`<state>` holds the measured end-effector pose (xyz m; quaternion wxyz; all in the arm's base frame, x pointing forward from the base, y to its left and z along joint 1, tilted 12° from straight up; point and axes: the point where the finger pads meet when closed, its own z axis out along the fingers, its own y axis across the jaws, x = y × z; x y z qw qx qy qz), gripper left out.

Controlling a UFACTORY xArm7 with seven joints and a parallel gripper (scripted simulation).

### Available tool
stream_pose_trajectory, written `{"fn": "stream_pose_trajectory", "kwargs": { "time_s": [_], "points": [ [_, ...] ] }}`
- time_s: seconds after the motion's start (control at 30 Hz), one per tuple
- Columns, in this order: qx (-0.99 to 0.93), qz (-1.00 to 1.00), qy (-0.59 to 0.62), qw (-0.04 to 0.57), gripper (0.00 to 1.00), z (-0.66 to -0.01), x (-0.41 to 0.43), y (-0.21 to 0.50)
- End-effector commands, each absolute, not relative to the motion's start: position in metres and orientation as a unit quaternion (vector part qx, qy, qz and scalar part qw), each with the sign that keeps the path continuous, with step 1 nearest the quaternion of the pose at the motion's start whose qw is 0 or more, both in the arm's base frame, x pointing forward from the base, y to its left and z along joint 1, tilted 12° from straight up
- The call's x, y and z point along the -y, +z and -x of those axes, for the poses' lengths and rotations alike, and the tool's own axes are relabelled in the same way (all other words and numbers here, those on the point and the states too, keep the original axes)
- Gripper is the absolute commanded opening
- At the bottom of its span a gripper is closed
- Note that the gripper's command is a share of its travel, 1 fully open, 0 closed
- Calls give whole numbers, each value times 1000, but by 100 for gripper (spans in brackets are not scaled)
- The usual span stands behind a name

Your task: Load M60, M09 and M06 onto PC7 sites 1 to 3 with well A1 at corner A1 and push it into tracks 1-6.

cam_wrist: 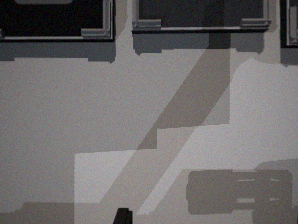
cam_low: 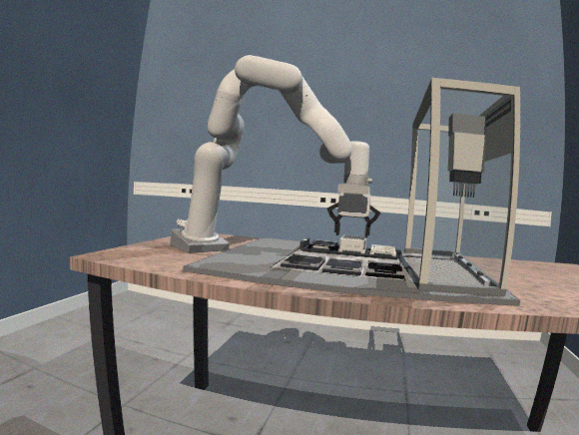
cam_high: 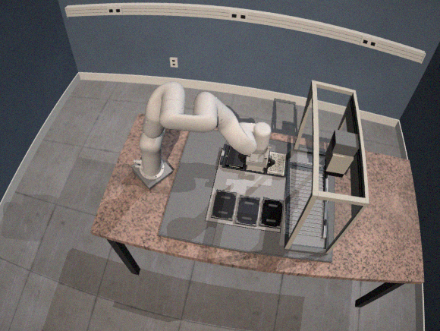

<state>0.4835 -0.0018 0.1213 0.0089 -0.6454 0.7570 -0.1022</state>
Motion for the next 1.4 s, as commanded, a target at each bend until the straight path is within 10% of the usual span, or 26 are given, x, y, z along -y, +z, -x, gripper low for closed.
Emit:
{"fn": "stream_pose_trajectory", "kwargs": {
  "time_s": [0.0,1.37],
  "points": [
    [-757,645,-103,10,100,-484,1,126],
    [-757,645,-103,10,100,-478,-11,174]
  ]
}}
